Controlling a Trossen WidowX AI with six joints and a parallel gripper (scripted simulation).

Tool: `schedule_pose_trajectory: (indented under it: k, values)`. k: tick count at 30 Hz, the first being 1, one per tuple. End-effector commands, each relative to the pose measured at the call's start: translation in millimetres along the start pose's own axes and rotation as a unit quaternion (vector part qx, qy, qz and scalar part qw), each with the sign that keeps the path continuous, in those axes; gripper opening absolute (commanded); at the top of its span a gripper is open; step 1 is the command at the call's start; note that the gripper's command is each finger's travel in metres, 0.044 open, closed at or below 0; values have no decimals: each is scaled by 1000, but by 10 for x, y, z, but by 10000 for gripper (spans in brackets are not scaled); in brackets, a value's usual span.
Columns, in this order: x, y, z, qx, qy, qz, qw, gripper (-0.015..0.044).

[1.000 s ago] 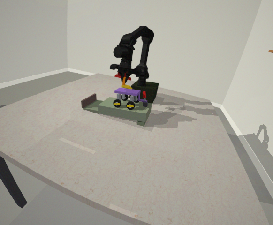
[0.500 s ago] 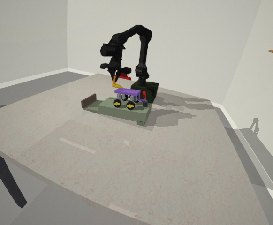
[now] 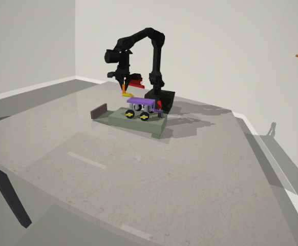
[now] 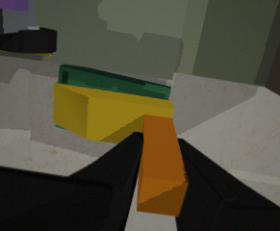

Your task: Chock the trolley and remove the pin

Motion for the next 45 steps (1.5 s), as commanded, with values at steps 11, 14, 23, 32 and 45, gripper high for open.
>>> schedule_pose_trajectory:
  k: [11, 14, 23, 32, 45]
  values:
    - [257, -83, -63, 4, -2, 1, 1000, 0]
    - [247, -82, -143, 4, -2, 1, 1000, 0]
    - [261, -94, -388, 4, -2, 1, 1000, 0]
    - [264, -87, -621, 4, -1, 1, 1000, 0]
    - [271, -29, -688, 4, -2, 1, 1000, 0]
Point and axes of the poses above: the point midway between the two fingers, 35 mm back from their tips, its own z axis back along the fingers, its own y axis across the jaws, x = y × z, the point moved 2 cm from there along z, back along the fingers, and after that the axes turned 12 degrees about z, right-handed, at the moved point
